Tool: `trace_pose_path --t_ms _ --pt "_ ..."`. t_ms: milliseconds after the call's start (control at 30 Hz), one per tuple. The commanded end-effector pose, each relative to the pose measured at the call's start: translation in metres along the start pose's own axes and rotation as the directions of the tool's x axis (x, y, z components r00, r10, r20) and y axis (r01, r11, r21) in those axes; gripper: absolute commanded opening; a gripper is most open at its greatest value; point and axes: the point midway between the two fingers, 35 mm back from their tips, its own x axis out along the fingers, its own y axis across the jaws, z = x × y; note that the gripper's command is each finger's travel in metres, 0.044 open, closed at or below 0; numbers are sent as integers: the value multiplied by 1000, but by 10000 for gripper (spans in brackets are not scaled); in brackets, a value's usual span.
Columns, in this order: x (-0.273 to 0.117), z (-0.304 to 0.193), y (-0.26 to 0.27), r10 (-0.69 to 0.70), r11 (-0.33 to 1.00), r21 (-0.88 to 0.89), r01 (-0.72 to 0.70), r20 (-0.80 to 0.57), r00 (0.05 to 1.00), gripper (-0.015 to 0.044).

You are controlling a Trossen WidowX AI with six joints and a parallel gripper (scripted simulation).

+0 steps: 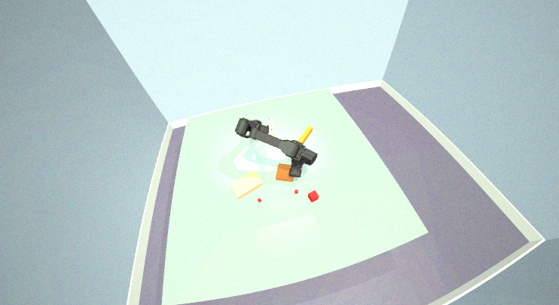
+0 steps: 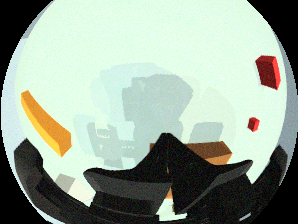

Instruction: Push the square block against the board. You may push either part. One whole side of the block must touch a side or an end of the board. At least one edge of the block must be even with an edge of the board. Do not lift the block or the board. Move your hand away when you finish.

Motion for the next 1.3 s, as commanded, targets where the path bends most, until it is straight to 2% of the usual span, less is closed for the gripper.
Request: trace_pose_path --t_ms 0,1267 --pt "1 -7 -1 -2 1000 -4 2 -4 1000 0" --pt "0 -52 -7 -2 1000 -6 2 -6 1000 0"
